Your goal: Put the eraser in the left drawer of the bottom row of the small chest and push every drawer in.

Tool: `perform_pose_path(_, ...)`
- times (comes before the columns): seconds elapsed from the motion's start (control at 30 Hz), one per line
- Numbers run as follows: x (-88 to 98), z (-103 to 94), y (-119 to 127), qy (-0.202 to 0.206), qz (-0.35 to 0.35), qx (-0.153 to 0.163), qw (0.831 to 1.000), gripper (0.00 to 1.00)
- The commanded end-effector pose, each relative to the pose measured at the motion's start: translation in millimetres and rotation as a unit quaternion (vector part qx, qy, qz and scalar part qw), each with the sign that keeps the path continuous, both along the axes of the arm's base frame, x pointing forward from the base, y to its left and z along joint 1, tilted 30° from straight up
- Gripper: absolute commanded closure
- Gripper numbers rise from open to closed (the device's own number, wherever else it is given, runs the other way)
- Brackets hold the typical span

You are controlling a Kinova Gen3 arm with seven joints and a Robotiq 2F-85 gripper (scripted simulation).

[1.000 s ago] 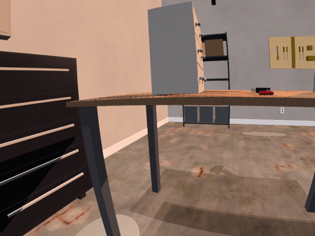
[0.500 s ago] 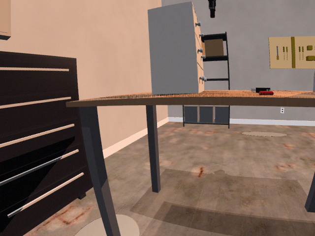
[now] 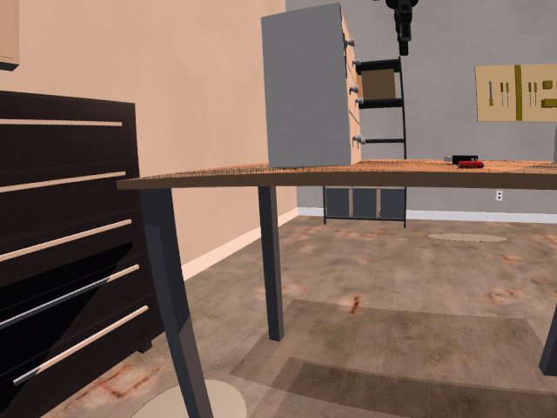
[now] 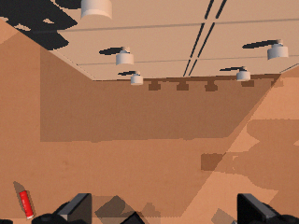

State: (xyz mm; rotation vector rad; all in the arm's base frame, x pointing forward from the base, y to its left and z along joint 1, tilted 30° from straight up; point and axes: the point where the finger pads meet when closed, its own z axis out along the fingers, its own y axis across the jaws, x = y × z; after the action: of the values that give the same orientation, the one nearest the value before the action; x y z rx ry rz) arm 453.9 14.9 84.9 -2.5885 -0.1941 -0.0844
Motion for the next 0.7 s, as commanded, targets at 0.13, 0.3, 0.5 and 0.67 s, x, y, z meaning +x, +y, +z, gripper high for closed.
perform_pose_path(0.13,-36.3,-5.7,29.6,0.009,0.016,-0.009,1.0,0.0)
perform_pose_path(0.3,-46.9,-9.2,35.5,0.011,0.018,-0.013,1.0,0.0)
perform_pose_path(0.5,-49.5,-10.1,36.9,0.012,0.019,-0.014,1.0,0.0)
perform_pose_path(0.67,-49.5,-10.1,36.9,0.012,0.019,-0.014,1.0,0.0)
